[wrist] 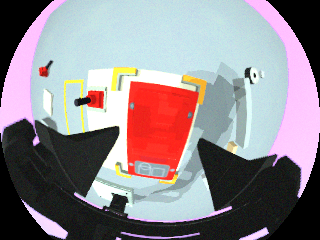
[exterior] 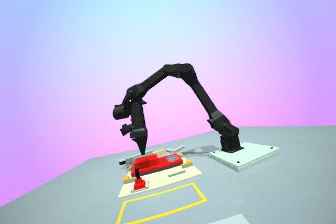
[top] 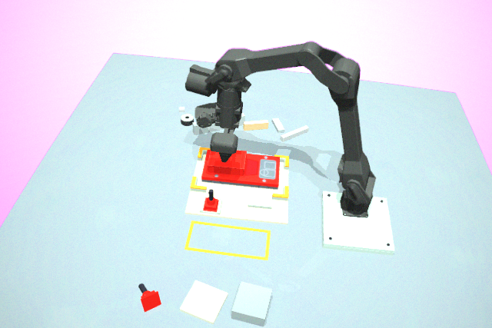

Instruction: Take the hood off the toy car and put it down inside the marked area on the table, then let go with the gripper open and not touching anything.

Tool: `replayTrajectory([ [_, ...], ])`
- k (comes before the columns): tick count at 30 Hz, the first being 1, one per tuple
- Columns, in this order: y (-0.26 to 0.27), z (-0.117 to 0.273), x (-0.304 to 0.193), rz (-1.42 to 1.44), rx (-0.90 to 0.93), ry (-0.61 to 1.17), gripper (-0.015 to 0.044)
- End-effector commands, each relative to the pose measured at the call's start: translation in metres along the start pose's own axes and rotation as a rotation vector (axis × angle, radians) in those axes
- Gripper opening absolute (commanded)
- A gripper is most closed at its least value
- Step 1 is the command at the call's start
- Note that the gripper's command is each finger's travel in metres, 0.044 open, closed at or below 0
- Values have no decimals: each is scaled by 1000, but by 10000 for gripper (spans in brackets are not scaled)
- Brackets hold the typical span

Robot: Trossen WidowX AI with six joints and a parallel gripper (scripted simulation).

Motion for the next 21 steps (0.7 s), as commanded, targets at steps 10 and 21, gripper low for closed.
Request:
replayTrajectory([
  [10,1,-14,-3,-4,1,9,440],
  [21,2,-23,-4,-4,1,9,440],
])
Point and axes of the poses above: the point midway between the two fingers, 35 mm back from their tips, its own z axis back along the fingers, its own y axis across the jaws, x = y × z, the point moved 1 cm from there along z, back along the fingers, and after that the axes turned 8 degrees about z, right-handed, at the moved point
